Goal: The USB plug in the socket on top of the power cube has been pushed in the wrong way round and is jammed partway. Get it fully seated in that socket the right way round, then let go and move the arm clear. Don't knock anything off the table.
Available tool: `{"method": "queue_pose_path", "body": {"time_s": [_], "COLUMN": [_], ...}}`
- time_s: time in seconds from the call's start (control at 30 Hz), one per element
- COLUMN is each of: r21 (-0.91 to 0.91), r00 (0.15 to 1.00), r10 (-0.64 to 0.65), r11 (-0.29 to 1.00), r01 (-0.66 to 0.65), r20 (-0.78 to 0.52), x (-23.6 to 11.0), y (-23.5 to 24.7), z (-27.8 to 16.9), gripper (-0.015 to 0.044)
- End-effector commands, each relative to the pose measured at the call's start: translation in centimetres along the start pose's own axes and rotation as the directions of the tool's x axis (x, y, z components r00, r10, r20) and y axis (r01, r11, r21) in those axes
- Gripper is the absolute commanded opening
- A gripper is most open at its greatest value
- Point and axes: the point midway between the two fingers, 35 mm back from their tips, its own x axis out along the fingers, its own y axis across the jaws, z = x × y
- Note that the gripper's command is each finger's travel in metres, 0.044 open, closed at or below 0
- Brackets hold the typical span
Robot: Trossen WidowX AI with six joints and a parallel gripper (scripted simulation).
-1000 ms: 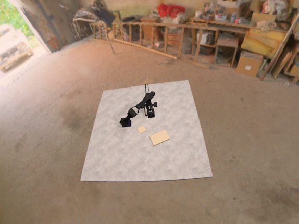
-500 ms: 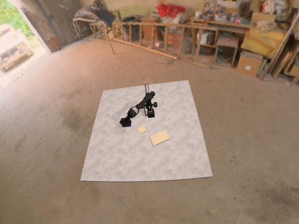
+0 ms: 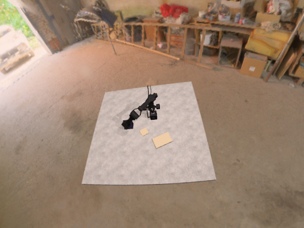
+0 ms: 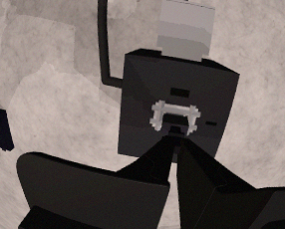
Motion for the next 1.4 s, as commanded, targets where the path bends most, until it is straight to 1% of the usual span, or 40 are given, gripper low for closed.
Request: {"method": "queue_pose_path", "body": {"time_s": [0.0, 0.63, 0.73, 0.77, 1.37], "r21": [-0.001, -0.001, -0.001, -0.001, -0.001], "r00": [1.0, 1.0, 1.0, 1.0, 1.0], "r10": [0.001, 0.001, -0.001, -0.001, -0.001], "r11": [1.0, 1.0, 1.0, 1.0, 1.0], "r01": [-0.001, -0.001, 0.001, 0.001, 0.001], "r20": [-0.004, -0.004, 0.0, 0.0, 0.0], "x": [0.23, 0.23, 0.01, 0.01, 0.02], "y": [-0.09, -0.09, -0.01, -0.01, -0.01], "z": [-0.09, -0.09, 0.01, 0.01, 0.02], "gripper": [0.0, 0.0, 0.0079, 0.0095, 0.0095]}}
